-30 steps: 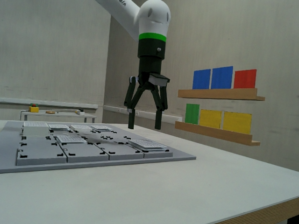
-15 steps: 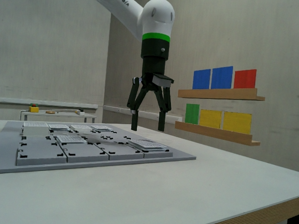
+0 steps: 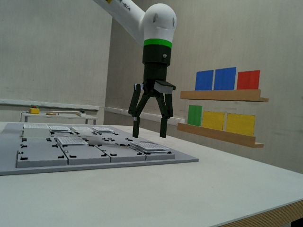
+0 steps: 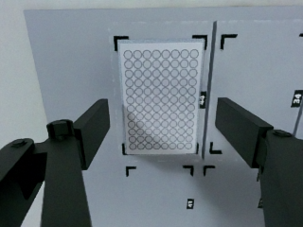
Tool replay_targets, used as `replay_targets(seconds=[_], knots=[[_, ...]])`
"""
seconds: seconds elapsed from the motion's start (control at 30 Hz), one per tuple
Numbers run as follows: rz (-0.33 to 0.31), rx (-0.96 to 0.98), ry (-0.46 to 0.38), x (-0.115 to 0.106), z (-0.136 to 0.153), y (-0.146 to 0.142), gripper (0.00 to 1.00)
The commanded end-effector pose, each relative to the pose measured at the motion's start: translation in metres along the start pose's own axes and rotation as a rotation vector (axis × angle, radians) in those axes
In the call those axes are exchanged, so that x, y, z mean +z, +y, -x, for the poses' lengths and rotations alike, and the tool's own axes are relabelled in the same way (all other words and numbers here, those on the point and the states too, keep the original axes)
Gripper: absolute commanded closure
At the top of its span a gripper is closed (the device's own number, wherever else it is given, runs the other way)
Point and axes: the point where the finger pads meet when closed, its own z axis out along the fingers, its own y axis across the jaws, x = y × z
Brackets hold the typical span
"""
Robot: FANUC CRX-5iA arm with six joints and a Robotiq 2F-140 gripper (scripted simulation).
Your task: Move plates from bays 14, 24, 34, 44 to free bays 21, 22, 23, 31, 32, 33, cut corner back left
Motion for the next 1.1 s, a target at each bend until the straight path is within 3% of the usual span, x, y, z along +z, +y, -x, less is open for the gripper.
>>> replay_targets(seconds=[0.0,1.07], knots=[[-0.002,0.0,0.001,0.004,0.0,-0.001,0.3],[-0.002,0.0,0.001,0.019,0.0,-0.001,0.3]])
